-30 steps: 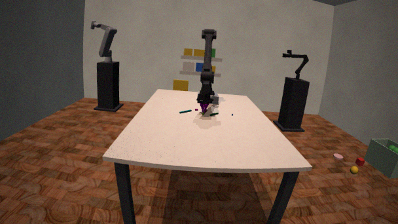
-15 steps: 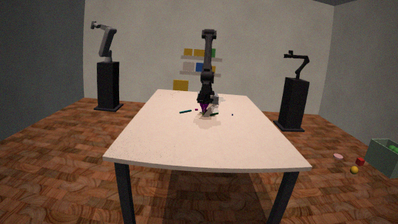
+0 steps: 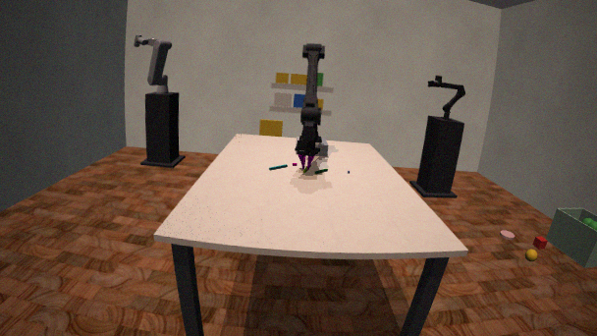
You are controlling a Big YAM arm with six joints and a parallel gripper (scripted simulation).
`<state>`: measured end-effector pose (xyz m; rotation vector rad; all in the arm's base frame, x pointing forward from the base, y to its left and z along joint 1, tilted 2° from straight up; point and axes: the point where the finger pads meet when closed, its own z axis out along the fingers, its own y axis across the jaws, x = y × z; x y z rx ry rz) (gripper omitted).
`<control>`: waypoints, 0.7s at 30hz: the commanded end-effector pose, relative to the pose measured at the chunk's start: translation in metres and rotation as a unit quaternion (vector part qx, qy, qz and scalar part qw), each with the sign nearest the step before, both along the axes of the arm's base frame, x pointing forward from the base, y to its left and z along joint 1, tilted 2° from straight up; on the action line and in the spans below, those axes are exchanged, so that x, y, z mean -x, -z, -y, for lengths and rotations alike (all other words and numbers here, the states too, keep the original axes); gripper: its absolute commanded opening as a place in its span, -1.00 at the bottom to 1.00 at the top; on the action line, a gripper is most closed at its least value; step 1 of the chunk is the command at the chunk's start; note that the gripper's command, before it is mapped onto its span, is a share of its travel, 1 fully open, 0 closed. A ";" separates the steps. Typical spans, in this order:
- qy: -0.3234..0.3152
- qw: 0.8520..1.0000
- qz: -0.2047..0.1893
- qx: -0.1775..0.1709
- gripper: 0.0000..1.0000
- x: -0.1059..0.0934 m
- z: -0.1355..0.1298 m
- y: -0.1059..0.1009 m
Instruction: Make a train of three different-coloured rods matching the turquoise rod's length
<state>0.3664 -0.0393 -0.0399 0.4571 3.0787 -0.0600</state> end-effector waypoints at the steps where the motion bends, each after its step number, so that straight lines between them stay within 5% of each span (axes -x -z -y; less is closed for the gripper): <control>1: 0.001 1.000 -0.002 0.000 -0.53 -0.001 0.005 0.006; 15: 0.001 1.000 -0.008 0.000 -0.53 0.000 0.004 0.003; 21: 0.001 1.000 0.026 0.003 -0.53 -0.023 0.003 -0.035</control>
